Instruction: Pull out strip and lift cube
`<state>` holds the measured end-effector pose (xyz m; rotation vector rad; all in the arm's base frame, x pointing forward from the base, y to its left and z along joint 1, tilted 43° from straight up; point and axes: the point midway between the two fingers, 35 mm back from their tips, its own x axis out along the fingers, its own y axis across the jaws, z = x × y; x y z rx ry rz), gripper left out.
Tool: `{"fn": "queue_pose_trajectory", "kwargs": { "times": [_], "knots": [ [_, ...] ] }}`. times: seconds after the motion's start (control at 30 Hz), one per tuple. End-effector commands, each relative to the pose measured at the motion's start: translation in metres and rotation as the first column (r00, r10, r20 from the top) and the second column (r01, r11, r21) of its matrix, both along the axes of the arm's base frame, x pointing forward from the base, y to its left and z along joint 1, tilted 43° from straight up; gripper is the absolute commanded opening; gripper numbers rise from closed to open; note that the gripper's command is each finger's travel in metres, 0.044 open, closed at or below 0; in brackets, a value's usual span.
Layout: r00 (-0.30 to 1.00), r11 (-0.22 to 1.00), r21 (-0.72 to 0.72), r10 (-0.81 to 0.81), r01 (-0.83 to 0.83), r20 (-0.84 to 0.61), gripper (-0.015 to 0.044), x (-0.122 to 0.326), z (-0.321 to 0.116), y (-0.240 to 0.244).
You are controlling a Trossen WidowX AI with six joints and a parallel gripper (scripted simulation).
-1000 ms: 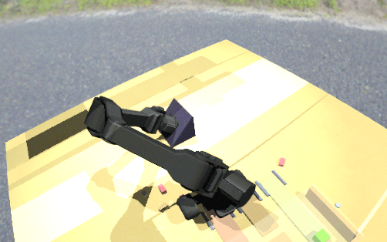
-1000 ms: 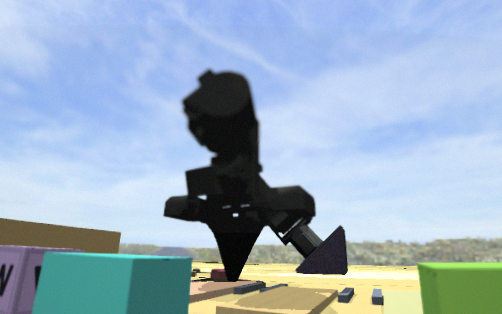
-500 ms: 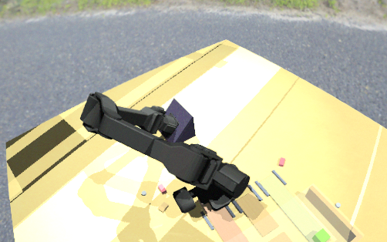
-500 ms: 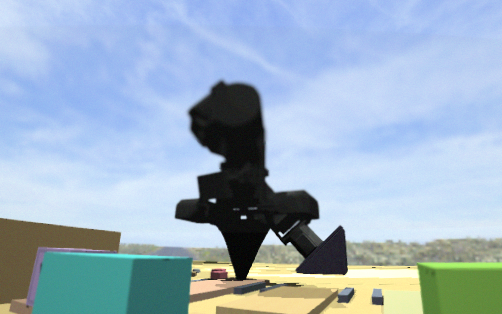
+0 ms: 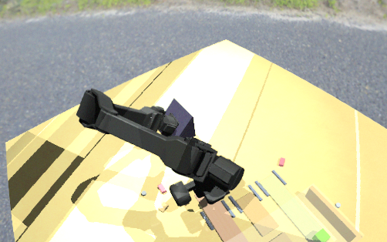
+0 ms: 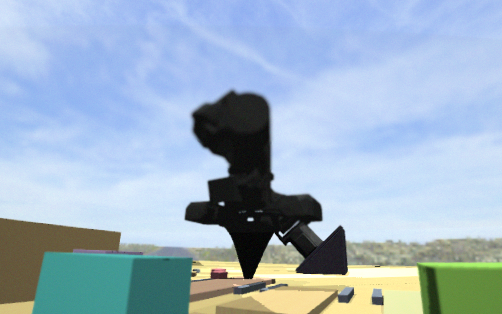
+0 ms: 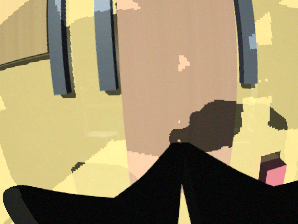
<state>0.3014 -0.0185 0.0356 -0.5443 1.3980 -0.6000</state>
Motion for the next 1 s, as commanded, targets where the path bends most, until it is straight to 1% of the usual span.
{"fn": "queue_pose_trajectory", "kwargs": {
  "times": [0.0, 0.97],
  "knots": [
    [1.0, 1.0, -0.001, -0.011, 0.011, -0.022, 0.0, -0.012, -0.005, -0.003],
    [1.0, 1.0, -0.001, -0.011, 0.011, -0.024, 0.0, -0.055, -0.008, -0.003]
  ]
}}
